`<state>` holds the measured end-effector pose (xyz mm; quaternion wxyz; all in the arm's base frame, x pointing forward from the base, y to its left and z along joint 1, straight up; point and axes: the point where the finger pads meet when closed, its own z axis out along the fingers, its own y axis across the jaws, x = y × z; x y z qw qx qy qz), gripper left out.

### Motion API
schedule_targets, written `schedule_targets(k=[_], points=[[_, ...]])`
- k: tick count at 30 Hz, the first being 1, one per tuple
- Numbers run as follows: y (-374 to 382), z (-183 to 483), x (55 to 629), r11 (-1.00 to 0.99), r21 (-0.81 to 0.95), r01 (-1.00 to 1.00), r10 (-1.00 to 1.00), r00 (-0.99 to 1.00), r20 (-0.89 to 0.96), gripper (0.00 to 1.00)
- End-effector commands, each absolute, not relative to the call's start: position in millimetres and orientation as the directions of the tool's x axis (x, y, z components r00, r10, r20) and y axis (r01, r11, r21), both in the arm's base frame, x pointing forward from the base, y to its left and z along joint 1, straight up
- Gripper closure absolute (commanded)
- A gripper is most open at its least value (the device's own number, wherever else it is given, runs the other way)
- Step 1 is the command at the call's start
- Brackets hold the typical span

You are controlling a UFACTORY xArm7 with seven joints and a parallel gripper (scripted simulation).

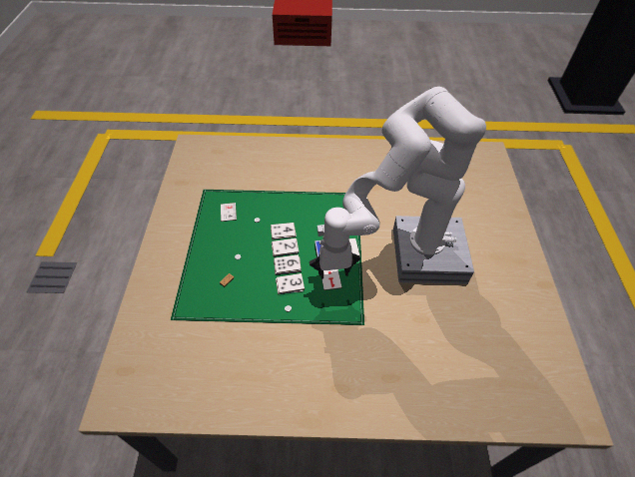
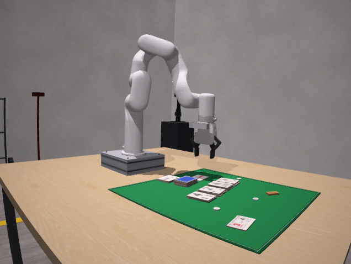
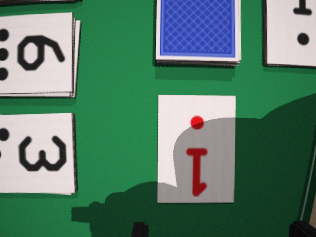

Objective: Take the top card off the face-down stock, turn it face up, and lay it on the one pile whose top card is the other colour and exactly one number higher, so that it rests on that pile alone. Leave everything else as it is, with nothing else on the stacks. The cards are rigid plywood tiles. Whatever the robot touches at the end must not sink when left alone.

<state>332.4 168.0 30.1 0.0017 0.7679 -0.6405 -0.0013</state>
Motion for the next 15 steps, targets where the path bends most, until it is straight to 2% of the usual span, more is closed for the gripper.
schedule_targets(k=[1,10,15], points=[[168.8,31.1,333.6,-0.179,0.001,-0.984,-0.984,0.179,-0.001,0.13],[160.4,25.9,335.3,-0.181,0.002,-0.984,-0.984,0.181,-0.003,0.13],[126.1,6.9,339.9,-0.184,0.001,-0.983,-0.983,0.184,-0.001,0.13]])
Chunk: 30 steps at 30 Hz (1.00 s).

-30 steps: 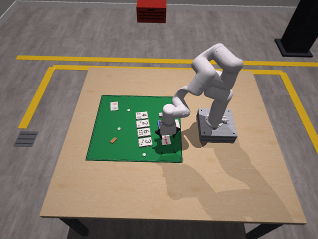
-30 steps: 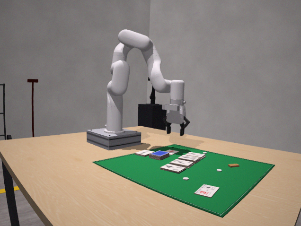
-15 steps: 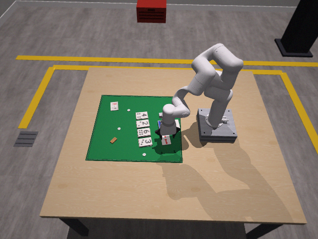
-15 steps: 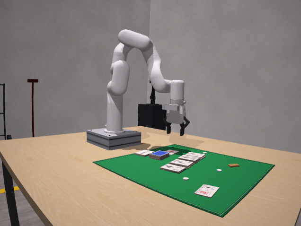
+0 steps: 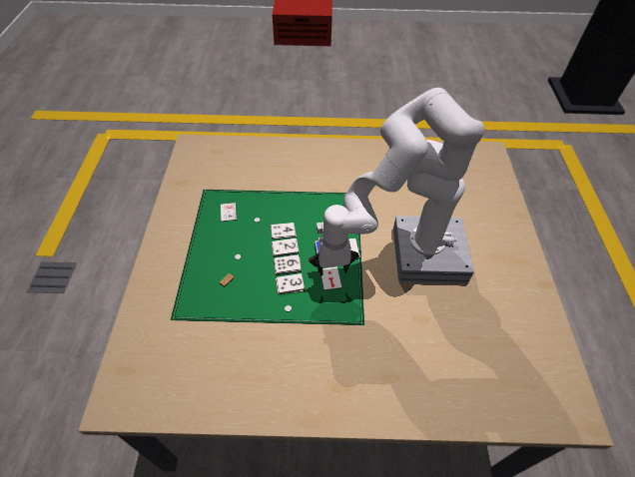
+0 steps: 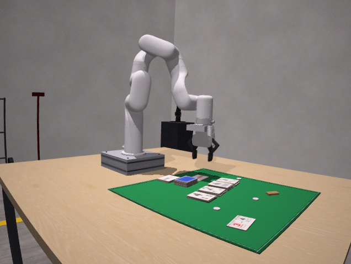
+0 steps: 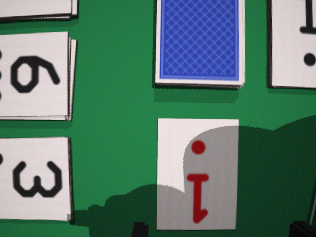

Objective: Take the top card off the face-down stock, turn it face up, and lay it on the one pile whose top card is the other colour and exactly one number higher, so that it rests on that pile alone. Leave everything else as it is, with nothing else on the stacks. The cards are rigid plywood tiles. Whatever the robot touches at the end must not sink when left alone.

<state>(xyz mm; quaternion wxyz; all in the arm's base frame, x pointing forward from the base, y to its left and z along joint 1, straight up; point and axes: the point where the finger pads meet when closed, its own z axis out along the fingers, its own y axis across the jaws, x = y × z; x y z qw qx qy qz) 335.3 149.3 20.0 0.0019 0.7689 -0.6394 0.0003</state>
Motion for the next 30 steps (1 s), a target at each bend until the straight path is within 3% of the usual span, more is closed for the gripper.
schedule_targets(k=[1,30], points=[[125.6,6.6,339.9,-0.184,0.001,-0.983,-0.983,0.184,-0.001,0.13],[125.6,-23.2,340.1,-0.184,0.001,-0.983,-0.983,0.184,-0.001,0.13]])
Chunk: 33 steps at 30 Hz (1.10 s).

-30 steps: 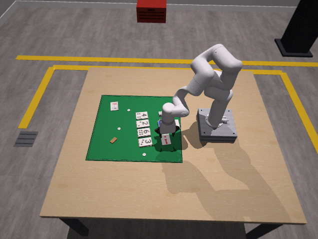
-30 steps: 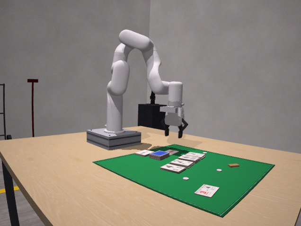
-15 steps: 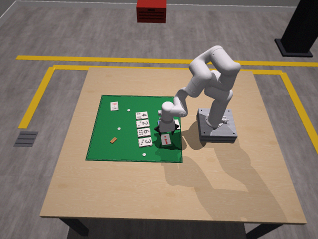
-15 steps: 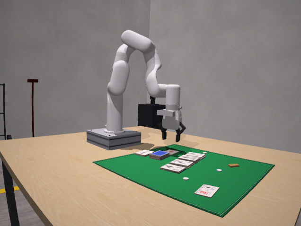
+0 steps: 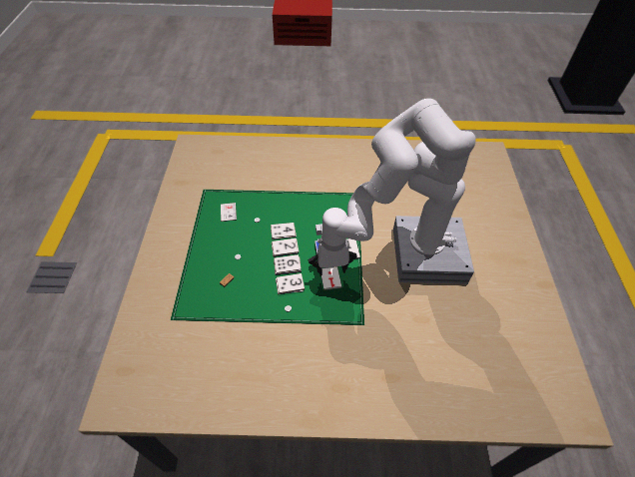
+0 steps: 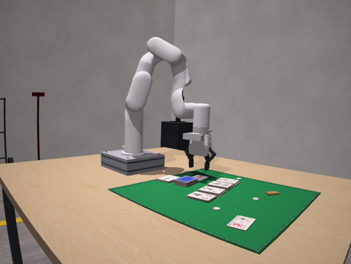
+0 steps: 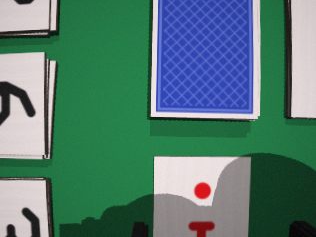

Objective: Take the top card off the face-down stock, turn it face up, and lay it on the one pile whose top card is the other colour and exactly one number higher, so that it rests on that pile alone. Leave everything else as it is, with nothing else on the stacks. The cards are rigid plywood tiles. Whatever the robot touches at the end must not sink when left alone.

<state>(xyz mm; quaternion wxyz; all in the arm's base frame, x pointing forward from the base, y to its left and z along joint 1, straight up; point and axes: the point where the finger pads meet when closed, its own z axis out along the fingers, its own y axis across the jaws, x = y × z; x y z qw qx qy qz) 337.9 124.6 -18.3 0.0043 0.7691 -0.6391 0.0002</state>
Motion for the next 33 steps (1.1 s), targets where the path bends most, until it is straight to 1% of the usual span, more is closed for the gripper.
schedule_targets(k=[1,13,33], points=[[125.6,-25.6,340.2,-0.184,0.001,-0.983,-0.983,0.184,-0.001,0.13],[125.7,-46.2,340.4,-0.184,0.001,-0.983,-0.983,0.184,-0.001,0.13],[125.7,-48.2,340.3,-0.184,0.001,-0.983,-0.983,0.184,-0.001,0.13]])
